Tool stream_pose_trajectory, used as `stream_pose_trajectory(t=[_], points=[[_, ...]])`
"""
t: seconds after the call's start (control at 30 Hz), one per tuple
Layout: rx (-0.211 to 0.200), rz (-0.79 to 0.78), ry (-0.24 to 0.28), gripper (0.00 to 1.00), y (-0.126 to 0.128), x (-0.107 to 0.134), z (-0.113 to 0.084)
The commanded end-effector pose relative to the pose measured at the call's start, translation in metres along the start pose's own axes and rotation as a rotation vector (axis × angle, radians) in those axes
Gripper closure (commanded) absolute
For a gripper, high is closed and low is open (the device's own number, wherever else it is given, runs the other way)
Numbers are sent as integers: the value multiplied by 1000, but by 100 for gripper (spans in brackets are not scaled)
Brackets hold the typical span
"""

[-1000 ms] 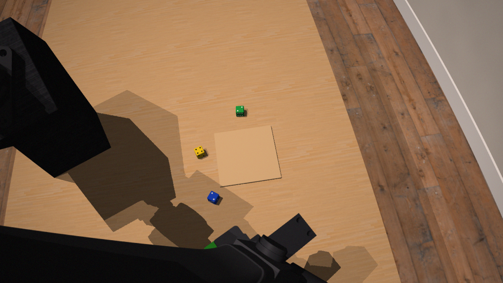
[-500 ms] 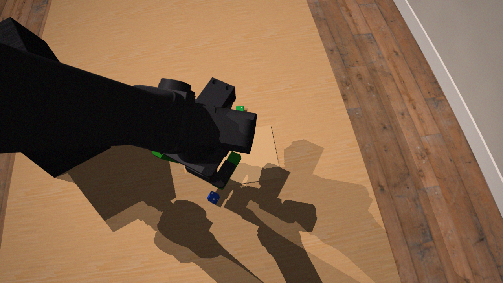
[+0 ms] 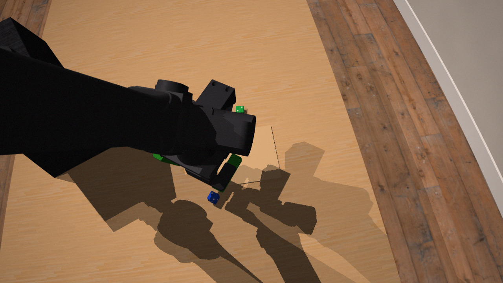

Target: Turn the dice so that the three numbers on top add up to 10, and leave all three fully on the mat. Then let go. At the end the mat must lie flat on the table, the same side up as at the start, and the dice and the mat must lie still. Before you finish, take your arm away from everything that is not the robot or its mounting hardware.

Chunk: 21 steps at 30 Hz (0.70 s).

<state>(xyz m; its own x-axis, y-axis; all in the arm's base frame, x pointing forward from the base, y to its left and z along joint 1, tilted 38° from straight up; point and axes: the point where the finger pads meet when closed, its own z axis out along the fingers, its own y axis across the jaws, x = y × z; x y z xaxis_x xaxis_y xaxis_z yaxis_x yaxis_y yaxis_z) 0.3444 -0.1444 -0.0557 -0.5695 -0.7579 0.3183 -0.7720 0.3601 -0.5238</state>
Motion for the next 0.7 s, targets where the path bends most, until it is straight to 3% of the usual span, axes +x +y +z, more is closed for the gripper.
stream_pose_trajectory(t=[0.0, 0.3, 0.6, 0.67], points=[[36, 1, -14, 0, -13, -3, -5], [13, 88, -6, 0, -6, -1, 3], [15, 385, -15, 0, -6, -7, 7], [15, 385, -15, 0, -6, -7, 7]])
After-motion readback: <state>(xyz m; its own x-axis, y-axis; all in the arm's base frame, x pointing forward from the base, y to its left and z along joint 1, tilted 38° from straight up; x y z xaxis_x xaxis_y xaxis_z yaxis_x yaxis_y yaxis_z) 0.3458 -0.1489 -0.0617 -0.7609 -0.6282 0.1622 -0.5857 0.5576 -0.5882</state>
